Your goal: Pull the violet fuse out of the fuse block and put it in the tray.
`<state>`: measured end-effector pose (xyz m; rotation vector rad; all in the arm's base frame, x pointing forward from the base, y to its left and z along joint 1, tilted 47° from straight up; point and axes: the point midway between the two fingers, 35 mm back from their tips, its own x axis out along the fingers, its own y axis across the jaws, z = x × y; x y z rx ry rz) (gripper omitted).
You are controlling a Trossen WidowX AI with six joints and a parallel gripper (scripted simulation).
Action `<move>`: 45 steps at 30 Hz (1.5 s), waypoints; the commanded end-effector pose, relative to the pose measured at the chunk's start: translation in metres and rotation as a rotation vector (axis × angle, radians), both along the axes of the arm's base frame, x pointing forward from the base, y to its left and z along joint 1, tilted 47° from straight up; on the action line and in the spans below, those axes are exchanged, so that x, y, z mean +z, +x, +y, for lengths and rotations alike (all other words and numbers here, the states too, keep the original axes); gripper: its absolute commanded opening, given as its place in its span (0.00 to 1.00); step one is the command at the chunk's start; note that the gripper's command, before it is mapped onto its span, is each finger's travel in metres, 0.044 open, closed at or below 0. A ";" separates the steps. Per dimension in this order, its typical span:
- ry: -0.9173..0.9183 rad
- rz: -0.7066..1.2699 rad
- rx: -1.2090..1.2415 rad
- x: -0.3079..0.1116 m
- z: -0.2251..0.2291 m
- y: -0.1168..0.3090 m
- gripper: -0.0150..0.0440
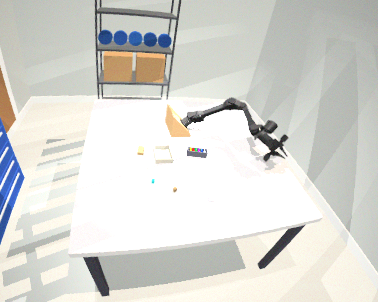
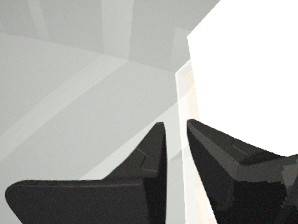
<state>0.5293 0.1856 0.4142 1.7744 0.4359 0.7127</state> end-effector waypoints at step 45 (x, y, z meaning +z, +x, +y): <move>-0.914 0.509 0.781 -0.356 -0.208 -0.250 0.36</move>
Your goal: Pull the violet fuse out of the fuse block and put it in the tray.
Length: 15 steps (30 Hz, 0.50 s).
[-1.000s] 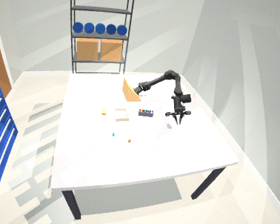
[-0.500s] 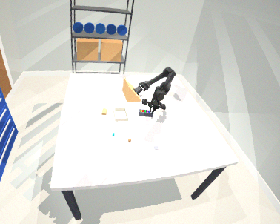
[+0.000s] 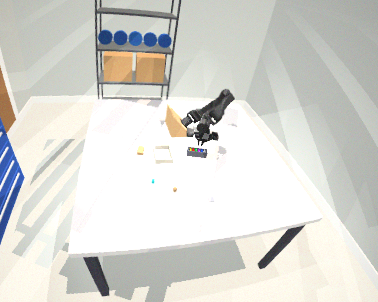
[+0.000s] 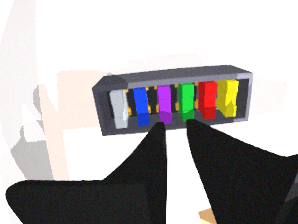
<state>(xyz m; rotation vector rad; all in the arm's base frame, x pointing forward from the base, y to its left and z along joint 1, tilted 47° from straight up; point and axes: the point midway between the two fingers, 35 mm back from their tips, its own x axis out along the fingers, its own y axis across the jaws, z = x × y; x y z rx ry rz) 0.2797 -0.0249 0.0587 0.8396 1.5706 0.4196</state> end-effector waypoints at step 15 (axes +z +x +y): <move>0.008 -0.001 0.003 -0.011 0.013 0.000 0.36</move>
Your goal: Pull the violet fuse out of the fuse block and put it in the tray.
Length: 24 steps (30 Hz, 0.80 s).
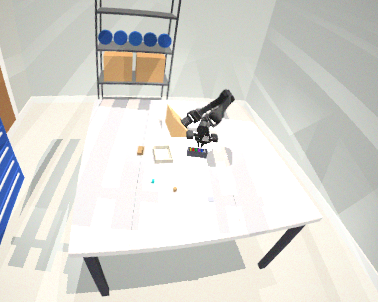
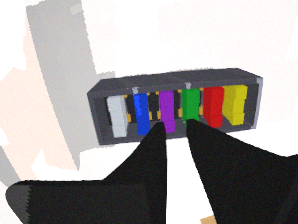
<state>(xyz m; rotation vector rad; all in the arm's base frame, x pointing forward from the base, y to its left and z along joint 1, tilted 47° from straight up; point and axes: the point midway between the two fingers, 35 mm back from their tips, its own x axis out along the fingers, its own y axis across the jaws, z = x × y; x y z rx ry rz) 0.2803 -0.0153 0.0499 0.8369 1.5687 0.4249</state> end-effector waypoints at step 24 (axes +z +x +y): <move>0.007 0.003 -0.001 -0.011 0.014 0.000 0.36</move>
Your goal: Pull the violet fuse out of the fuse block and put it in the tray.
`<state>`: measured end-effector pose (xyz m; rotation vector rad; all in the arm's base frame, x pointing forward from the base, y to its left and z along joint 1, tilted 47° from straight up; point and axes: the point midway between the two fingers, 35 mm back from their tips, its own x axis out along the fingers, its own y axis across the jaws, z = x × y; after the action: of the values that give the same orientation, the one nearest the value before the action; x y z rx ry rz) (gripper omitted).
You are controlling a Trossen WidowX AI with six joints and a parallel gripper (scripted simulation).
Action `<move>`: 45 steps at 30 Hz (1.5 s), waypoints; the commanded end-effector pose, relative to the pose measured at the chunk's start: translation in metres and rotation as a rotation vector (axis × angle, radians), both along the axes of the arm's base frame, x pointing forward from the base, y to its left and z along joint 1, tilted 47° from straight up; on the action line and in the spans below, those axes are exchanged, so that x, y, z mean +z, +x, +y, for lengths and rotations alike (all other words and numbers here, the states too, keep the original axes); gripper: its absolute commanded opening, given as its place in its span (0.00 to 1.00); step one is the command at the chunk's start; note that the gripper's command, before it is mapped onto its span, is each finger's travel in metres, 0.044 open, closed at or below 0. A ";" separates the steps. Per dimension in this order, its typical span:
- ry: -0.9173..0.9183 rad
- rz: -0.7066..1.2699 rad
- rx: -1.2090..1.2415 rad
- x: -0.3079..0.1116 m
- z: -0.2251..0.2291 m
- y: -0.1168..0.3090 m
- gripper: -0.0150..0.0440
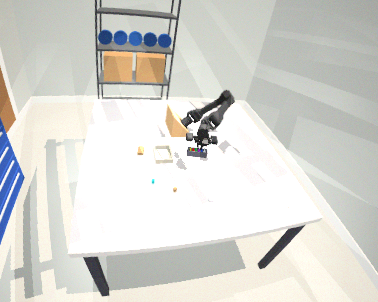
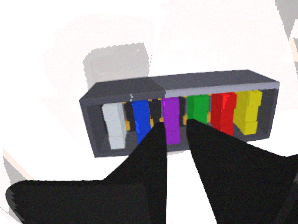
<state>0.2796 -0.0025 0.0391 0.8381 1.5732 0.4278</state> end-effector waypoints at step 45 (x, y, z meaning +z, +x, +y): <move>0.000 -0.002 -0.001 -0.003 0.003 0.001 0.25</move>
<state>0.2807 0.0021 0.0346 0.8417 1.5698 0.4265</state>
